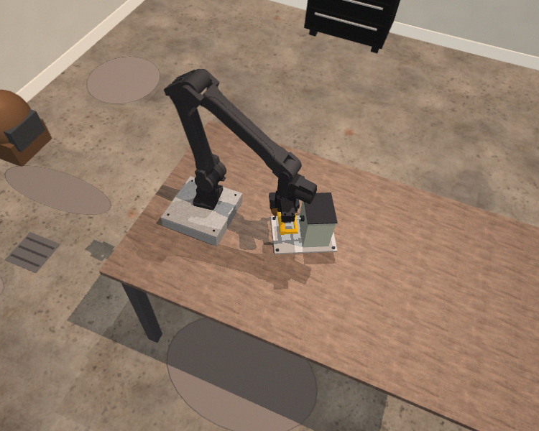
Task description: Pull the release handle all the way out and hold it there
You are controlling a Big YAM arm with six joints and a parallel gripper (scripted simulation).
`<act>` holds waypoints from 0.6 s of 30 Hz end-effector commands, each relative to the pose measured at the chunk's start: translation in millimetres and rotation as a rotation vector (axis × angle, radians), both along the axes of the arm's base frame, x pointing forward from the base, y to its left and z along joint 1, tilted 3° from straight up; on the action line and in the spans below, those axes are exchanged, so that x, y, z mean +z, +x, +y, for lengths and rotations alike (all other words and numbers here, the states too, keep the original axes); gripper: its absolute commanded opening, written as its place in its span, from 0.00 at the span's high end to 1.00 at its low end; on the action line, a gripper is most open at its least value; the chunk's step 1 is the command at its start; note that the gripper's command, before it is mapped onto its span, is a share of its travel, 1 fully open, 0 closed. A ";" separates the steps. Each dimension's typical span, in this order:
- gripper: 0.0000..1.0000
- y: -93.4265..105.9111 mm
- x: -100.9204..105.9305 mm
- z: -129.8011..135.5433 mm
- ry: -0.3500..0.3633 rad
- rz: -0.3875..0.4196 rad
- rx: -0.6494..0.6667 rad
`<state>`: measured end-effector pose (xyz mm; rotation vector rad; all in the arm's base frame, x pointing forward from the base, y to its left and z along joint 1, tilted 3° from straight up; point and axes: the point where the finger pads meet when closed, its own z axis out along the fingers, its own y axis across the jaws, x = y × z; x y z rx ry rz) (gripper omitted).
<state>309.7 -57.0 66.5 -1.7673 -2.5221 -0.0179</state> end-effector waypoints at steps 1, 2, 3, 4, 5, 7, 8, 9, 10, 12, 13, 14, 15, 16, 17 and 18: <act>0.52 22.6 17.0 -6.5 -0.005 -0.038 -0.014; 0.52 22.6 17.0 -6.5 -0.005 -0.038 -0.014; 0.52 22.5 17.0 -6.5 -0.005 -0.038 -0.014; 0.52 22.5 17.1 -6.5 -0.005 -0.038 -0.014; 0.52 22.4 17.1 -6.5 -0.005 -0.038 -0.014; 0.52 22.4 17.1 -6.5 -0.005 -0.038 -0.014; 0.52 22.3 17.1 -6.4 -0.005 -0.038 -0.014; 0.52 22.2 17.1 -6.4 -0.005 -0.038 -0.014; 0.52 22.1 17.1 -6.4 -0.005 -0.038 -0.014; 0.52 22.0 17.1 -6.4 -0.005 -0.038 -0.014; 0.52 22.0 17.1 -6.4 -0.005 -0.038 -0.014; 0.52 21.8 17.0 -6.3 -0.005 -0.038 -0.013; 0.52 21.6 16.9 -6.3 -0.005 -0.038 -0.013; 0.52 21.3 16.9 -6.2 -0.005 -0.037 -0.013; 0.52 21.1 16.8 -6.2 -0.005 -0.037 -0.012; 0.52 20.9 16.7 -6.1 -0.005 -0.037 -0.012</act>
